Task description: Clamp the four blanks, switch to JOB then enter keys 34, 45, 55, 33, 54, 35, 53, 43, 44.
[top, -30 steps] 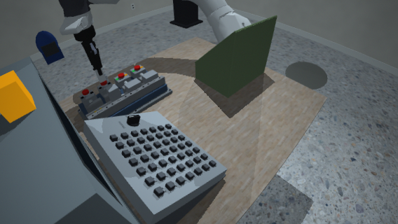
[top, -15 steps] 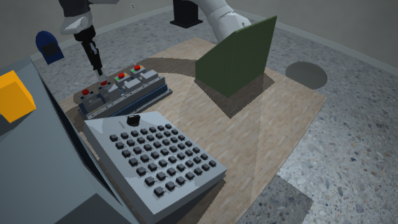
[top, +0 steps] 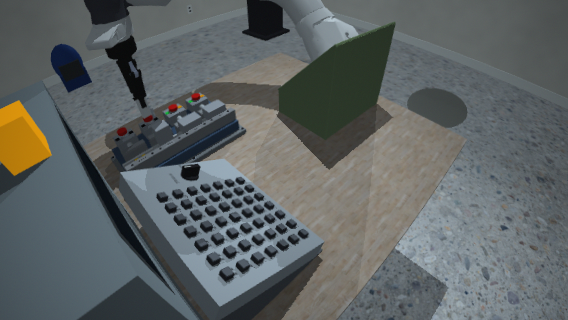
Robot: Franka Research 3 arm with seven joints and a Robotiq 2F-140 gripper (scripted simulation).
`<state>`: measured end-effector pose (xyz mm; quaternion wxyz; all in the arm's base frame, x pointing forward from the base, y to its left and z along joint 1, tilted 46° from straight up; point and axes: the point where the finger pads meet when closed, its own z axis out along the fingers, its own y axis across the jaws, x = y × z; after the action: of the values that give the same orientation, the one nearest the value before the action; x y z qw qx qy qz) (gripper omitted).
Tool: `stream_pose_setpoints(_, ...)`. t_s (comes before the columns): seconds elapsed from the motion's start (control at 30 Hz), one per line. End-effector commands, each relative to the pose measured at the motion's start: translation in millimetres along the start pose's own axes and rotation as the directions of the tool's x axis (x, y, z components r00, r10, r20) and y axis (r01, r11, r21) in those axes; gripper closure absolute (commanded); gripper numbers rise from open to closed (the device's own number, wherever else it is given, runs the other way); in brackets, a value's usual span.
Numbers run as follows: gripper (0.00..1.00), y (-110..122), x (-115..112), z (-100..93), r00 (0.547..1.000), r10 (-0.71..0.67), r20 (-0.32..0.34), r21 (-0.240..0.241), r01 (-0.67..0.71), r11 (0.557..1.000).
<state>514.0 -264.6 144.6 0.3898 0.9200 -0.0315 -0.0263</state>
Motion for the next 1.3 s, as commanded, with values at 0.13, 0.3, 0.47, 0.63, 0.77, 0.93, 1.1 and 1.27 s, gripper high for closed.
stream_pose_setpoints(0.13,1.00,0.3,-0.6,0.7,1.000,0.002,-0.001,-0.002,-0.002,1.000)
stream_pose_setpoints(0.3,1.00,0.3,-0.6,0.7,1.000,0.002,-0.001,-0.002,-0.002,1.000)
stream_pose_setpoints(0.47,1.00,0.3,-0.6,0.7,1.000,0.002,-0.001,-0.002,-0.002,1.000)
stream_pose_setpoints(0.63,1.00,0.3,-0.6,0.7,1.000,0.002,-0.001,-0.002,-0.002,1.000)
stream_pose_setpoints(0.77,1.00,0.3,-0.6,0.7,1.000,0.002,-0.001,-0.002,-0.002,1.000)
stream_pose_setpoints(0.93,1.00,0.3,-0.6,0.7,1.000,0.002,-0.001,-0.002,-0.002,1.000)
stream_pose_setpoints(1.1,1.00,0.3,-0.6,0.7,1.000,0.002,-0.001,-0.002,-0.002,1.000)
stream_pose_setpoints(1.27,1.00,0.3,-0.6,0.7,1.000,0.002,-0.001,-0.002,-0.002,1.000)
